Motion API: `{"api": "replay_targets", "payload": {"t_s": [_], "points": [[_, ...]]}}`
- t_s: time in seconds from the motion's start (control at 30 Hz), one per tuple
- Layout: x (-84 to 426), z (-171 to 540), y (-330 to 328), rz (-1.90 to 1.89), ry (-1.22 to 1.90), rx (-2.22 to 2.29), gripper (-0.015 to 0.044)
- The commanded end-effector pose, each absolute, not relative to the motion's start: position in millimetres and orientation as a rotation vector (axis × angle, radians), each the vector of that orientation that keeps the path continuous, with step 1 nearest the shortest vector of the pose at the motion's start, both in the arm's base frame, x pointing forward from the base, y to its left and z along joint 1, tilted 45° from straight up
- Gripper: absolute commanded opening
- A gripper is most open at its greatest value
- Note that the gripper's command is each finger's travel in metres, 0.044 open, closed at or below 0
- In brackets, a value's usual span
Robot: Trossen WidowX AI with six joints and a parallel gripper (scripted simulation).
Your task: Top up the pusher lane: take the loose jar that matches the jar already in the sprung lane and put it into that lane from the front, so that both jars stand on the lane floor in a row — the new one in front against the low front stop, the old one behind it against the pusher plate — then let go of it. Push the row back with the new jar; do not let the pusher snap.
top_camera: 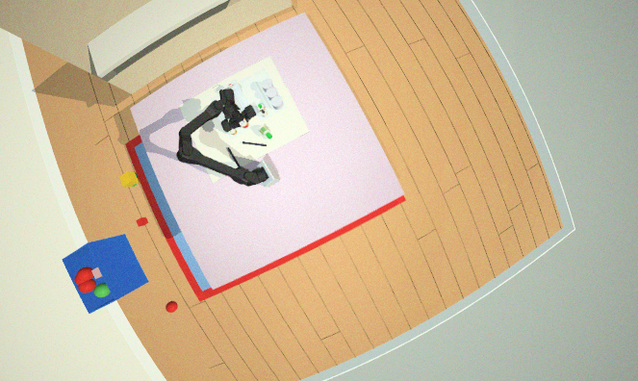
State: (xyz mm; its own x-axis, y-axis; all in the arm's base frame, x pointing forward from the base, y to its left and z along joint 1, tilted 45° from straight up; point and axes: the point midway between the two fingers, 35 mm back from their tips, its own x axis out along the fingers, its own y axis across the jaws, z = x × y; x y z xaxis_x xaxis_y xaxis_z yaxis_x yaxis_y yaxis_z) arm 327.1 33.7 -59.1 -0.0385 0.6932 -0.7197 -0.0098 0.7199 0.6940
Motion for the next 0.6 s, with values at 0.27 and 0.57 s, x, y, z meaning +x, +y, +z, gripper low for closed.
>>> {"api": "replay_targets", "payload": {"t_s": [0.27, 0.57], "points": [[327.4, -58.4, 34.3, 0.627, 1.506, 0.583, 0.0000], [325.9, -58.4, 34.3, 0.627, 1.506, 0.583, 0.0000]]}}
